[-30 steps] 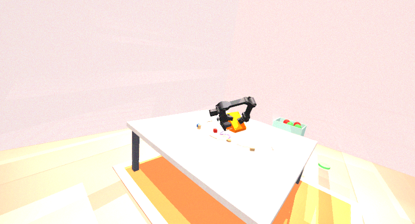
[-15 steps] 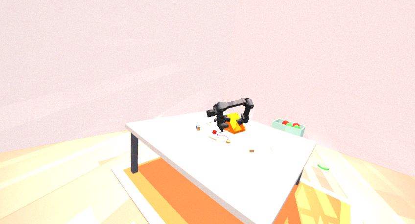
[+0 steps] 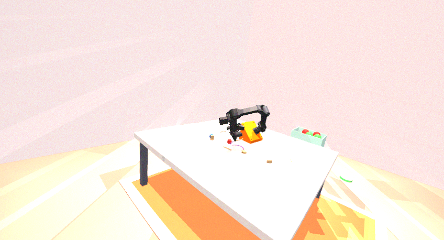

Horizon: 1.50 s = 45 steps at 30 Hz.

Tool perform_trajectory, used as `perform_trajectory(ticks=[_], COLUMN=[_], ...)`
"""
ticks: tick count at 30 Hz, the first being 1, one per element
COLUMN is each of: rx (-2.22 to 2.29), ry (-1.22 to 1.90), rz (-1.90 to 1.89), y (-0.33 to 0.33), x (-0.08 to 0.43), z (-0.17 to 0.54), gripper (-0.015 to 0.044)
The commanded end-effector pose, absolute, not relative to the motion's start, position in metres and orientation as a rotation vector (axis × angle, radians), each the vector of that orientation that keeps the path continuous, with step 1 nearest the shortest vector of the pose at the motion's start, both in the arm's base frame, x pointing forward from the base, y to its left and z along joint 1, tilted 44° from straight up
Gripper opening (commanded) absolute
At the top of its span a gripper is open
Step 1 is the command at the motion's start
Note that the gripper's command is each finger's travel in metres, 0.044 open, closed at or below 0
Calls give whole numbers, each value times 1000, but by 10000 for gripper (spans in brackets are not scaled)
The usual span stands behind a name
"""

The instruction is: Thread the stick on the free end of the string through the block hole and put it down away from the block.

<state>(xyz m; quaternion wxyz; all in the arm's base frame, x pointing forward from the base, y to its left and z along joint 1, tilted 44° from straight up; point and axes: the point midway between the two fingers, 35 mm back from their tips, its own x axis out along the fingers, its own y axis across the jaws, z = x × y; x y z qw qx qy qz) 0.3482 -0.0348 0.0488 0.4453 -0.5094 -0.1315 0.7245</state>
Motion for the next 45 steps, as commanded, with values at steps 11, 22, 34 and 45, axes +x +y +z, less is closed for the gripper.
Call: perform_trajectory(ticks=[11, 22, 34, 45], rx=[-1296, -1320, -1338, -1357], ry=[-323, -319, -306, -295], rz=[1781, 1767, 1753, 1741], y=[-46, -54, -63, -72], x=[361, 370, 380, 389], z=[39, 33, 27, 20], gripper=[0, 0, 0, 0])
